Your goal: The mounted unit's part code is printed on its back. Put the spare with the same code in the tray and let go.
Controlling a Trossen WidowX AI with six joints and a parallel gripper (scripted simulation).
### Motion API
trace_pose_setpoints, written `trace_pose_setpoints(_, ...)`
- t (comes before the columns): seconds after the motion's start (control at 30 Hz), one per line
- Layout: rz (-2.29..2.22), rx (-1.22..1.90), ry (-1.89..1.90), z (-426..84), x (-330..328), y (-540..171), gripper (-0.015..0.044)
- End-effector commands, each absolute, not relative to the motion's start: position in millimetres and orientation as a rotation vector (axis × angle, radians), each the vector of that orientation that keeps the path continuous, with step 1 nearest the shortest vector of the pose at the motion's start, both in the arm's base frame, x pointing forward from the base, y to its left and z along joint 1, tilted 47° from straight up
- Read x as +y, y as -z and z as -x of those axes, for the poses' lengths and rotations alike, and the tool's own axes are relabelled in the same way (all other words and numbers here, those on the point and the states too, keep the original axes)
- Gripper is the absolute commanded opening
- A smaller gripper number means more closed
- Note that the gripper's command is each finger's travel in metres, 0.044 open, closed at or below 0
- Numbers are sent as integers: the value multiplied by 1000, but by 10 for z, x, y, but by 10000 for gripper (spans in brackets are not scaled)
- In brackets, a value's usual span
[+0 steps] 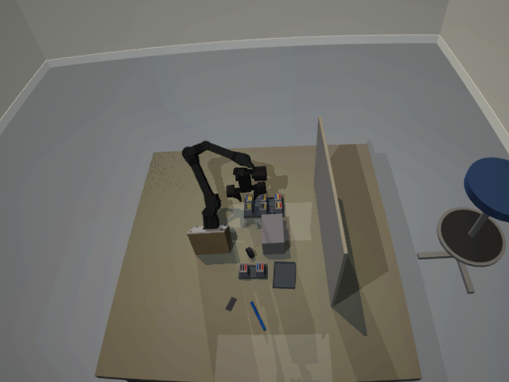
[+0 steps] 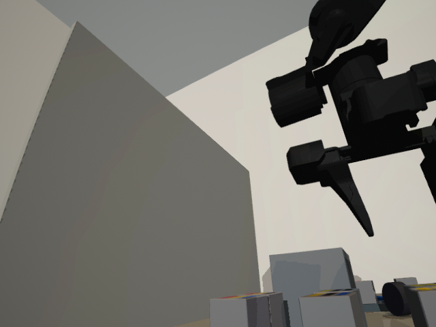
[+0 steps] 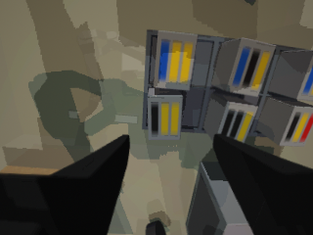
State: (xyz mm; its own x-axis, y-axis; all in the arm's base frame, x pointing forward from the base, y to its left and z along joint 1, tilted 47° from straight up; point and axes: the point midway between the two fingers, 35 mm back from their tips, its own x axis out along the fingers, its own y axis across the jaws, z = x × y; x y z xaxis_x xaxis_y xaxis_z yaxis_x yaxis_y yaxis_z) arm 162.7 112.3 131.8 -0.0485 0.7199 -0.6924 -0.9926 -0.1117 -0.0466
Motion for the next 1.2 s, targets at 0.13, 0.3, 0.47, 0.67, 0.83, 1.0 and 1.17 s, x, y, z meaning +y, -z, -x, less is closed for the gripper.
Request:
trace_pose_setpoints(0.13,670,536,-1574,-1632,1193,-1239,300)
trace_pose_setpoints(0.3,673,538,-1573,-1637,1245,-1175,300)
trace_pose_setpoints(0.47,675,539,-1573,-1638,1300,-1113,300)
trace_pose_setpoints(0.67,676,540,-1572,-1635,1368,-1041,300)
trace_pose_setpoints(0.83,676,539,-1572,-1629,1426,-983,300)
trace_pose_setpoints(1.0,675,538,-1572,-1620,1484,-928,300)
trace_pose_setpoints(1.17,673,536,-1572,-1606,1543,-876,300)
